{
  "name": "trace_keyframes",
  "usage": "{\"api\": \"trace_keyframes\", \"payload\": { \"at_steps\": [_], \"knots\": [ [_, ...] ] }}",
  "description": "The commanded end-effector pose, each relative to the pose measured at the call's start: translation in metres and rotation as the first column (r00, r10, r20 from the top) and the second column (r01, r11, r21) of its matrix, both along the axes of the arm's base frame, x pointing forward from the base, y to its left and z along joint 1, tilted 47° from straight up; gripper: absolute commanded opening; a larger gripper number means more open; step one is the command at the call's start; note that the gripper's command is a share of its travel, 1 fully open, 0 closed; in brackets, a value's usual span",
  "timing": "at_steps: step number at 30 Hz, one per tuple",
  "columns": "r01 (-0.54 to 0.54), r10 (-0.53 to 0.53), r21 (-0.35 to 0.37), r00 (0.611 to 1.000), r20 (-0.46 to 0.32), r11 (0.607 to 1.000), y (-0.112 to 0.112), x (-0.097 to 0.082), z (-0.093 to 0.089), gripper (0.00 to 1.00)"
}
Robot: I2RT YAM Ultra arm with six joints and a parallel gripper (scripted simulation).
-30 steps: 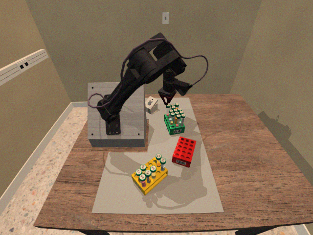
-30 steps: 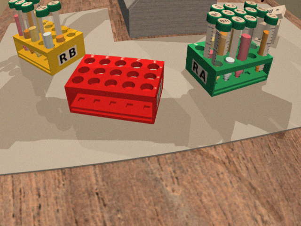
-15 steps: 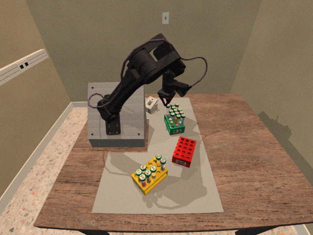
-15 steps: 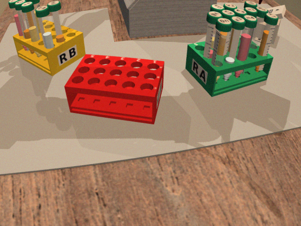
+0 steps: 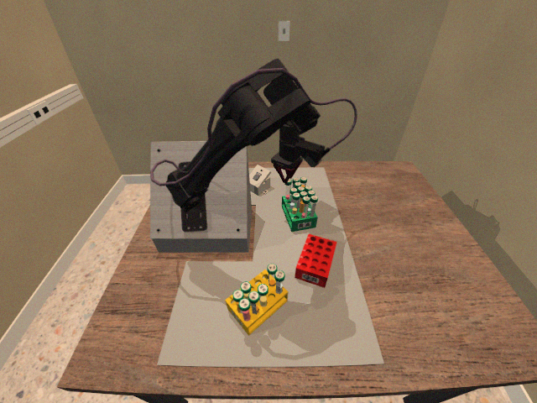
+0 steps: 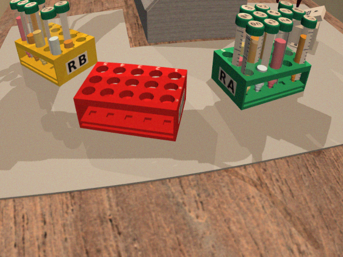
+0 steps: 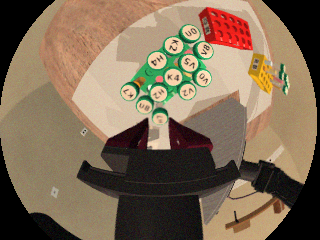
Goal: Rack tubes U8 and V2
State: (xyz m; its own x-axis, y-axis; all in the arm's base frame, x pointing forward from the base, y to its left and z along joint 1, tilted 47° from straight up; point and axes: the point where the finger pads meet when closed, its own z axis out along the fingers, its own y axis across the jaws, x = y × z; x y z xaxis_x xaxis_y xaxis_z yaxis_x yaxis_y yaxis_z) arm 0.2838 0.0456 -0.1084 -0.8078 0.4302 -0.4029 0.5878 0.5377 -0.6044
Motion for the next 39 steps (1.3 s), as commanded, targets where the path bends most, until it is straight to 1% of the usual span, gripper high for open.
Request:
{"api": "trace_keyframes", "payload": {
  "at_steps": [1,5,6,12,15,22,23,39],
  "knots": [
    [-0.024,0.024,-0.021,1.000,-0.017,0.999,-0.0058,-0.0065,-0.0009,0.30],
    [-0.031,0.030,-0.026,0.999,-0.025,0.999,-0.0055,-0.0085,-0.0017,0.30],
    [-0.029,0.028,-0.023,0.999,-0.020,0.999,-0.0052,-0.0066,-0.0034,0.30],
    [-0.026,0.025,-0.029,0.999,-0.032,0.999,-0.0097,-0.0094,-0.0069,0.30],
    [-0.027,0.026,-0.022,0.999,-0.018,0.999,-0.0084,-0.0065,-0.0045,0.30],
    [-0.025,0.024,-0.026,0.999,-0.026,0.999,-0.0100,-0.0079,-0.0028,0.30],
    [-0.025,0.024,-0.026,0.999,-0.026,0.999,-0.0100,-0.0079,-0.0028,0.00],
    [-0.025,0.024,-0.026,0.999,-0.026,0.999,-0.0100,-0.0079,-0.0028,0.00]
  ]
}}
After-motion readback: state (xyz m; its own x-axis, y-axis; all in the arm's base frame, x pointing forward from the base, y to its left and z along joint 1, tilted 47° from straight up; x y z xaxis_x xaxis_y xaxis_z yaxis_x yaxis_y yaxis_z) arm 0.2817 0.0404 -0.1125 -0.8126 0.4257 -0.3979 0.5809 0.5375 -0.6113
